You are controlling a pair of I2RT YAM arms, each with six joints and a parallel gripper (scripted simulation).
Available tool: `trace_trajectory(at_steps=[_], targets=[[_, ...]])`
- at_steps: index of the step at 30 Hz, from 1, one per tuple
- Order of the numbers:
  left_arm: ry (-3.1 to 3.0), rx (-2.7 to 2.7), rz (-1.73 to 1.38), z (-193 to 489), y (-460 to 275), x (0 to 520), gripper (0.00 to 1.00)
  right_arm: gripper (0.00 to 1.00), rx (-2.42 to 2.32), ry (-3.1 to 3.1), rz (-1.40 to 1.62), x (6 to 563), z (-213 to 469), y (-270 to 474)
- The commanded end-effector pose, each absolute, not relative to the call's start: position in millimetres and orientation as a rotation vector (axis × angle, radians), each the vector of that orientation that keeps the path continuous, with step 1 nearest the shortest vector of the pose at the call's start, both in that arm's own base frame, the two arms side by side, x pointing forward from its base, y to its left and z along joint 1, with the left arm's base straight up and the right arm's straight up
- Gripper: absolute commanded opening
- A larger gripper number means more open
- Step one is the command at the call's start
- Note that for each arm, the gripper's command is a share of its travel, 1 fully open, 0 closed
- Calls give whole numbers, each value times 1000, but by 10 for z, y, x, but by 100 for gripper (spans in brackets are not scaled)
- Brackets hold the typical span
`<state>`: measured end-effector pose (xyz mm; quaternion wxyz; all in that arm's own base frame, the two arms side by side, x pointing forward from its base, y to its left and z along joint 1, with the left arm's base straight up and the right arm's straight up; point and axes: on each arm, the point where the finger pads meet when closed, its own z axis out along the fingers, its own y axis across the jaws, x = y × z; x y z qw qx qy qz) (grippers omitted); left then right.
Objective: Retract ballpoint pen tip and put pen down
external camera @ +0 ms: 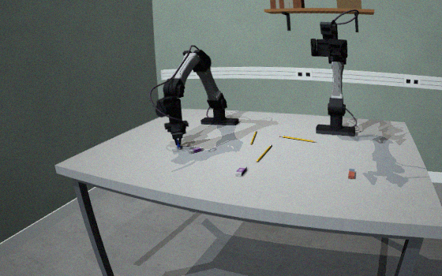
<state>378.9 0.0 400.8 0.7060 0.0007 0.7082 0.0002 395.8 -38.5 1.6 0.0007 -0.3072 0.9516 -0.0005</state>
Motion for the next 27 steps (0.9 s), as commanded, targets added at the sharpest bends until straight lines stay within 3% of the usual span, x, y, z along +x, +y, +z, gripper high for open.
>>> trace_trajectory(at_steps=[1, 27], targets=[[1554, -4, -5, 4098, -16, 3795, 100, 14, -973, 2924, -56, 4064, 326, -372], [1554, -4, -5, 4098, -16, 3795, 100, 14, -972, 2918, -67, 4043, 665, -385]])
